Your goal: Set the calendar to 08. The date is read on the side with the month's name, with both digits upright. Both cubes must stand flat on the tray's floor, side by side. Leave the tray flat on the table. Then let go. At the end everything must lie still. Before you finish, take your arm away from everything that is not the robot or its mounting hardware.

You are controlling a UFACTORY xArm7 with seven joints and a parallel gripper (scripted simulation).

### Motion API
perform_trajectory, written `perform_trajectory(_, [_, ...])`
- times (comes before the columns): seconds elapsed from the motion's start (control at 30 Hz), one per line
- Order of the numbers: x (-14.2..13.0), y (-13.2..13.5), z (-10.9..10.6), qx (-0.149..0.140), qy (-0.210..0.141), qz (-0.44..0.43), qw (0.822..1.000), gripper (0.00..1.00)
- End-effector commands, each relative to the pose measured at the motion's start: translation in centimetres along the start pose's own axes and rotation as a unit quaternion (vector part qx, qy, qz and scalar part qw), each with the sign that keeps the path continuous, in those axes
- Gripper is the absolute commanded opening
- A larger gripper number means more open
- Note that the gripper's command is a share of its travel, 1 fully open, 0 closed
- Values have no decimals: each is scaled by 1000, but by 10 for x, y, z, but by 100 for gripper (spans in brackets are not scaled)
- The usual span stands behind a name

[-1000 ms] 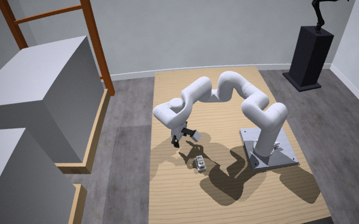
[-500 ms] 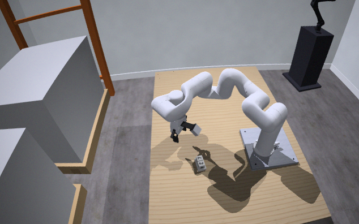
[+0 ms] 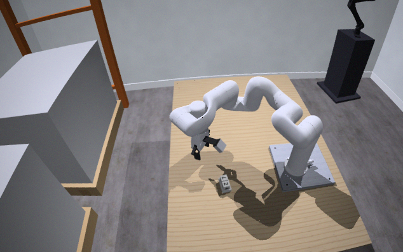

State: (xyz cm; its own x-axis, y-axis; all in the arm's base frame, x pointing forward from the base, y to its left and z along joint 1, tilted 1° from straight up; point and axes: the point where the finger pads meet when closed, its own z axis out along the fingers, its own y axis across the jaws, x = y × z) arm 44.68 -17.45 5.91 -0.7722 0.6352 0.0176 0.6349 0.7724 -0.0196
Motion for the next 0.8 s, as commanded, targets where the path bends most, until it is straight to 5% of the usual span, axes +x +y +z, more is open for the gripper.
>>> perform_trajectory(0.0, [1,3,-3,-1,-2,6,1000,100])
perform_trajectory(0.4, [43,47,-20,-13,-6,133,991,100])
perform_trajectory(0.77, [111,85,-31,-14,-2,301,953,100])
